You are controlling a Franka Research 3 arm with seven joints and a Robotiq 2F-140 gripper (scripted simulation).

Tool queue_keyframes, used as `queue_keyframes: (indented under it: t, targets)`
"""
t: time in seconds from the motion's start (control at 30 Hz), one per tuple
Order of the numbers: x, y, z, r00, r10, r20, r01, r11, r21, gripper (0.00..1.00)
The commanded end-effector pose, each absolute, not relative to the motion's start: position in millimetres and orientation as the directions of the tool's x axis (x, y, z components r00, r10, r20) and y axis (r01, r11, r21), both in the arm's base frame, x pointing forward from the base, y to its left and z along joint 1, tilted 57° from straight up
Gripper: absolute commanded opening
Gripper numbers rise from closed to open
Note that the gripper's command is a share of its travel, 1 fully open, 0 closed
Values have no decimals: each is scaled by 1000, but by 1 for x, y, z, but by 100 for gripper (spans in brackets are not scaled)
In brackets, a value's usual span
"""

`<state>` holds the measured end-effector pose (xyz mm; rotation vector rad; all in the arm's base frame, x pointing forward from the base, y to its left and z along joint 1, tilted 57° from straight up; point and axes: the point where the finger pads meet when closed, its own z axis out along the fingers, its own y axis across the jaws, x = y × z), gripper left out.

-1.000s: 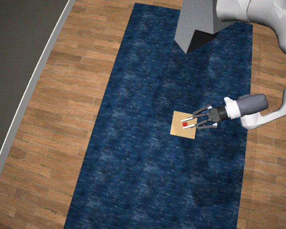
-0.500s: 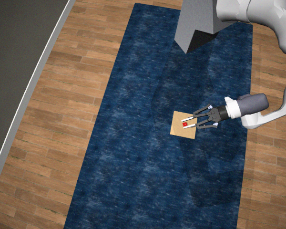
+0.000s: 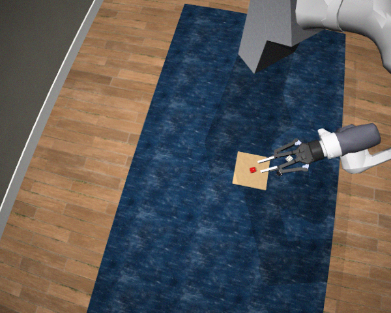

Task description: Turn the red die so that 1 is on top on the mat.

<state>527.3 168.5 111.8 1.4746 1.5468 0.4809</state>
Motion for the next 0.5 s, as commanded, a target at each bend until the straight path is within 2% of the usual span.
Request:
queue_keyframes:
  t: [0.0, 0.47]
  targets:
    - [523, 167, 118, 142, 925, -353, 571, 215, 792, 21]
    - [514, 156, 127, 142, 925, -353, 571, 215, 792, 21]
